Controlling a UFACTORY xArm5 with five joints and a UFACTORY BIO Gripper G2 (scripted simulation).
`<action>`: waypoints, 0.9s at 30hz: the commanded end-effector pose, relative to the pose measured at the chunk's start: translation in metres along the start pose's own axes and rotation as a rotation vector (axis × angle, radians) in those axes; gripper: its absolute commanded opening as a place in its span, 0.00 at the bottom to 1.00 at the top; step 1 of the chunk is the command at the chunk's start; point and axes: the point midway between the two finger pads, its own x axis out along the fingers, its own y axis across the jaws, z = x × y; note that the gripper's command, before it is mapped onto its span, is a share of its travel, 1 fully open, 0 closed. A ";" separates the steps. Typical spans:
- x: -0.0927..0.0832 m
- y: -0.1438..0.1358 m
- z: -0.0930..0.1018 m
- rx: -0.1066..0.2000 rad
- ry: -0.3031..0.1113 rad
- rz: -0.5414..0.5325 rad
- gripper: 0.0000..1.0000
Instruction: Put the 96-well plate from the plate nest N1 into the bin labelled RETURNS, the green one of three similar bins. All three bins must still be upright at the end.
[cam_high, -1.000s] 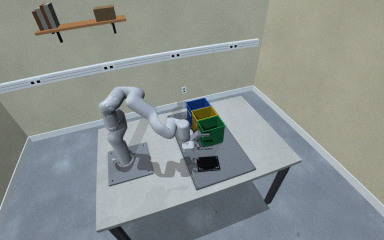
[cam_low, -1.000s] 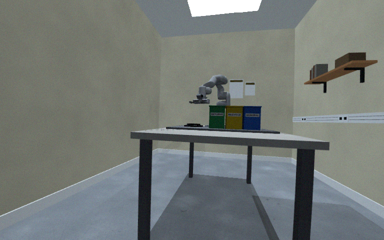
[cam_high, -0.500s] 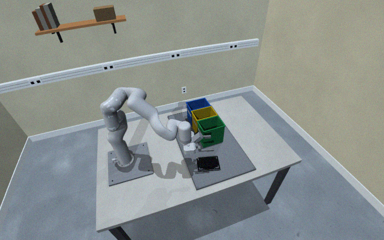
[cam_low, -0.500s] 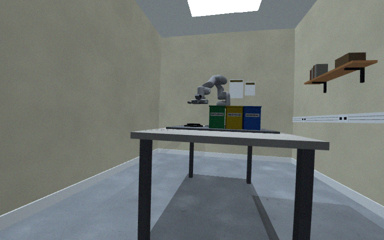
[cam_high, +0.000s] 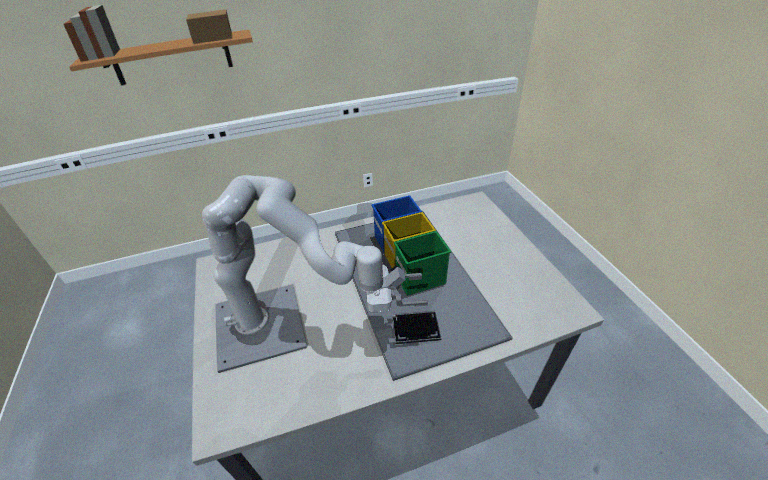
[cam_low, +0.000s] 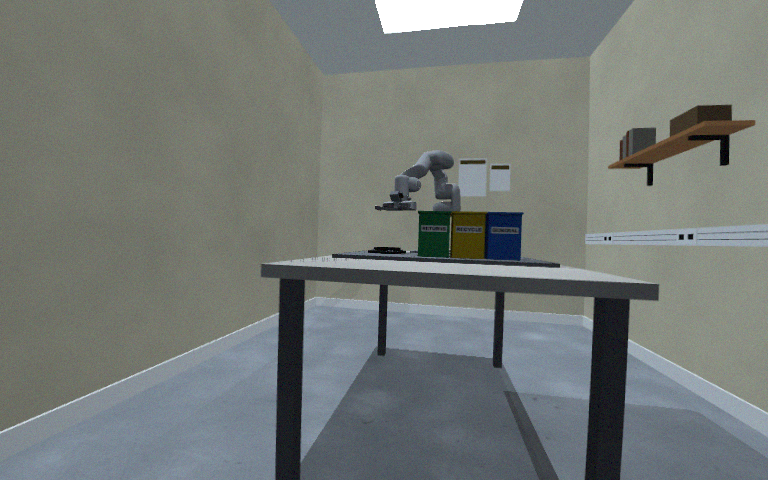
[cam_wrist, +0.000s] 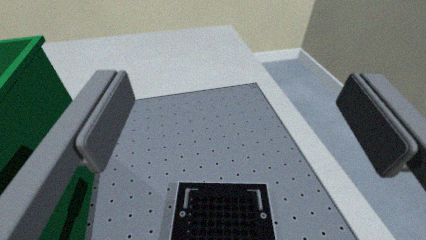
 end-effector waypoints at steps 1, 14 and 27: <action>0.001 0.000 -0.002 -0.001 -0.006 0.000 0.37; 0.001 0.000 -0.024 -0.001 -0.006 0.000 0.37; 0.001 0.000 -0.043 -0.001 -0.006 0.000 0.37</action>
